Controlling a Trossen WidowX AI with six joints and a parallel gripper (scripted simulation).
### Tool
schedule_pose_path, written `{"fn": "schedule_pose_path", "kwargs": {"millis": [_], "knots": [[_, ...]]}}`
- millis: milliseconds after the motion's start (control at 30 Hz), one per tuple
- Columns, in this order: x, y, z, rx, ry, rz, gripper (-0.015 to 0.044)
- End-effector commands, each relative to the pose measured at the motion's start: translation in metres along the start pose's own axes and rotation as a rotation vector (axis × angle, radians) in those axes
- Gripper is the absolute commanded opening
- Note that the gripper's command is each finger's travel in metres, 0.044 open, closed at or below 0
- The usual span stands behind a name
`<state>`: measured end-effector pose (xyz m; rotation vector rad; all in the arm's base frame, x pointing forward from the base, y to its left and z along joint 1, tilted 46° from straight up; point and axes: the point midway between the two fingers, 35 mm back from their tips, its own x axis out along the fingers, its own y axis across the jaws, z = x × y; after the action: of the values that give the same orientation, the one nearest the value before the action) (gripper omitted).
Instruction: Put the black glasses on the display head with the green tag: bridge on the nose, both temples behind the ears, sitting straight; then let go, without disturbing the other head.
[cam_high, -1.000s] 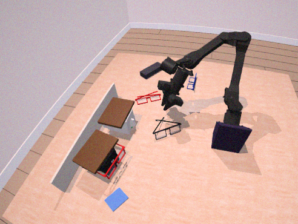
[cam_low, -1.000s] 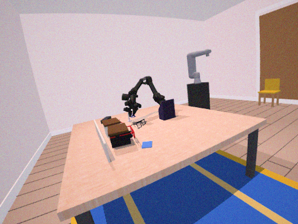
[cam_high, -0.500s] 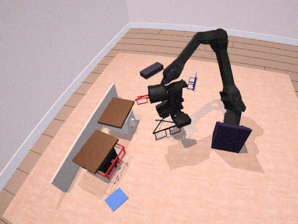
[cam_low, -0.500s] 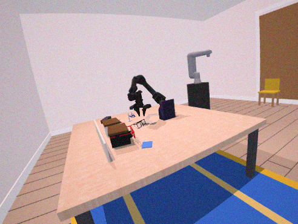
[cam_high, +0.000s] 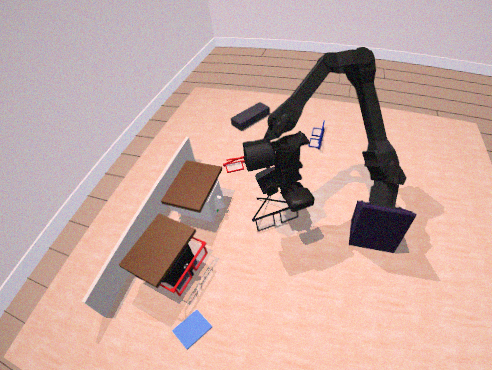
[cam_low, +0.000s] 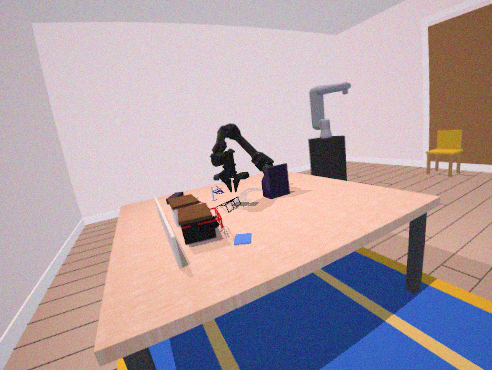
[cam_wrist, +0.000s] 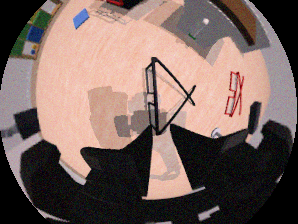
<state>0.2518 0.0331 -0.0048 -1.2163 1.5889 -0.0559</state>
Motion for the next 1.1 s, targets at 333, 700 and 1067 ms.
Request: {"fn": "schedule_pose_path", "kwargs": {"millis": [333, 700, 1067], "knots": [[0.02, 0.001, 0.002, 0.0, -0.002, -0.003, 0.012], [0.038, 0.003, 0.002, 0.0, -0.001, -0.004, 0.012], [0.056, 0.004, 0.001, 0.001, 0.001, -0.006, 0.012]]}}
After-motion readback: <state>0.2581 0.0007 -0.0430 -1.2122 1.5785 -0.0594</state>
